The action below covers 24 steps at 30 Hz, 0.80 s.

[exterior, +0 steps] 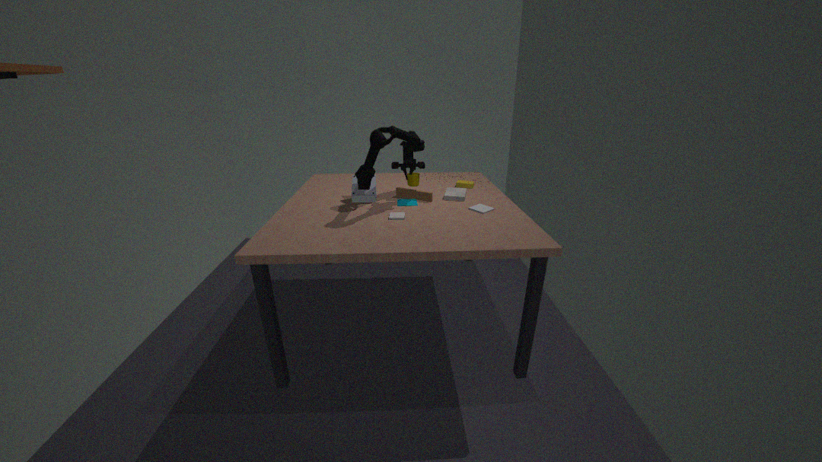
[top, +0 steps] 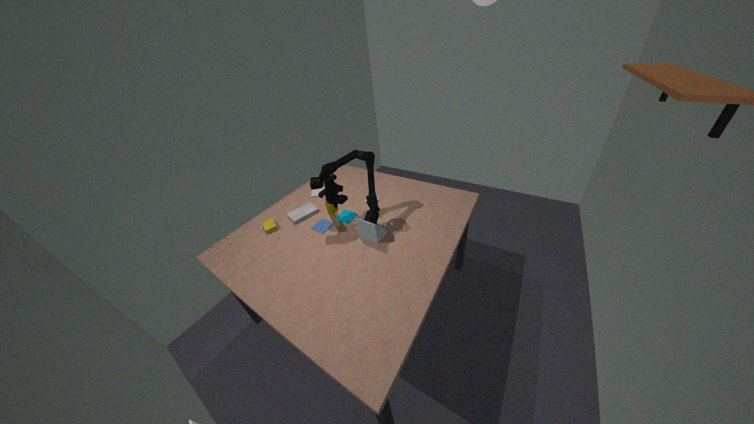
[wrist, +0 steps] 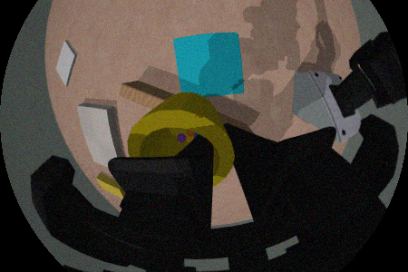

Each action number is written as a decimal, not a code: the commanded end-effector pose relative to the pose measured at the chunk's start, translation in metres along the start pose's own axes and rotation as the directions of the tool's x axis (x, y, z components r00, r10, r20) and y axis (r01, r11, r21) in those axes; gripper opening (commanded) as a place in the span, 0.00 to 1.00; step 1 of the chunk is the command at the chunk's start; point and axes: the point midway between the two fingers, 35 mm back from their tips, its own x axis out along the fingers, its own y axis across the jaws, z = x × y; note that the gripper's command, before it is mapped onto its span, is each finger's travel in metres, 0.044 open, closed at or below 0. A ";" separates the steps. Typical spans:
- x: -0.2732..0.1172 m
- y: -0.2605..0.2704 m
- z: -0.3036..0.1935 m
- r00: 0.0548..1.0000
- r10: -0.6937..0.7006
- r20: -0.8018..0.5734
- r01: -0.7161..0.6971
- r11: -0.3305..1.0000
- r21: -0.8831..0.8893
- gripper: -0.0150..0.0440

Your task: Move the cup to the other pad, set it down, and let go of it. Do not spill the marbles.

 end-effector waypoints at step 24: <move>-0.001 -0.026 0.044 1.000 -0.002 0.006 0.002 1.000 -0.007 0.25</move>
